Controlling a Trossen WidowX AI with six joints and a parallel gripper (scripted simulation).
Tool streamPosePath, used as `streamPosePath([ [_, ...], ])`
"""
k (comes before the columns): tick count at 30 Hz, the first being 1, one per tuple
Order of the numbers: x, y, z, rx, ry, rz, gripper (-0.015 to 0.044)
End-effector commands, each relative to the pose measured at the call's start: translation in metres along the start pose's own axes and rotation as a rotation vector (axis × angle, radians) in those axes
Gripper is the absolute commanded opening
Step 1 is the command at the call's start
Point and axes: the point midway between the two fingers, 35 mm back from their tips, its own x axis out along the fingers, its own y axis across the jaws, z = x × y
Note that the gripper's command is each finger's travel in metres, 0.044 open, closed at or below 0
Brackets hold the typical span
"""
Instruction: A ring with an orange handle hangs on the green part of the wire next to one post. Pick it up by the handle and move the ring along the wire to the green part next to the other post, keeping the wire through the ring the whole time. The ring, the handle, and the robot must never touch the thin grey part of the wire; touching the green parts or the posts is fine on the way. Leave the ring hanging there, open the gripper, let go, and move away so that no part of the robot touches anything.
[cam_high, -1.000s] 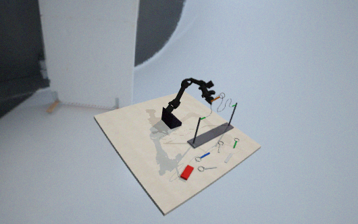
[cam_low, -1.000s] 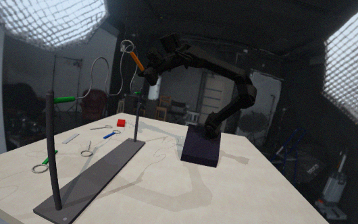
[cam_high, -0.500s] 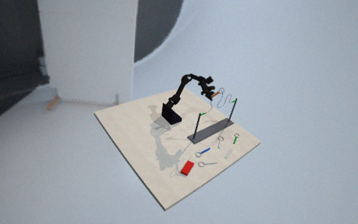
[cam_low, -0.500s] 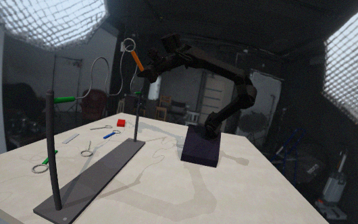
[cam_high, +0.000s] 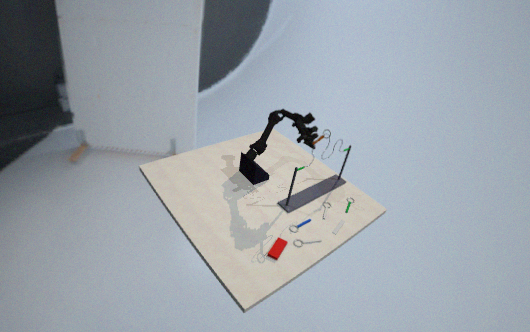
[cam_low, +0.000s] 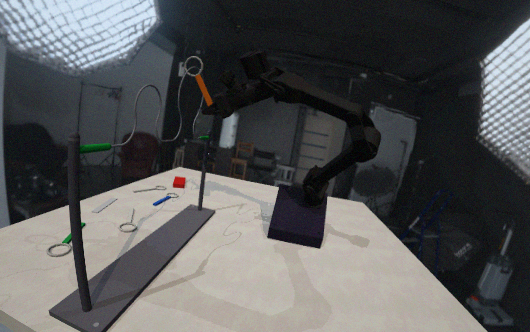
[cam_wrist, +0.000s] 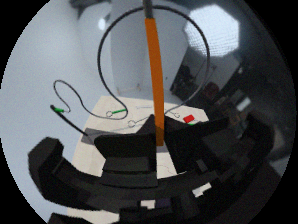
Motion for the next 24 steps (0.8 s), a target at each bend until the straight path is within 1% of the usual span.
streamPosePath([
  [1, 0.0005, 0.0007, -0.0019, 0.059, -0.003, 0.029, -0.015],
  [24, 0.001, 0.0094, -0.0006, 0.309, -0.037, 0.165, -0.015],
])
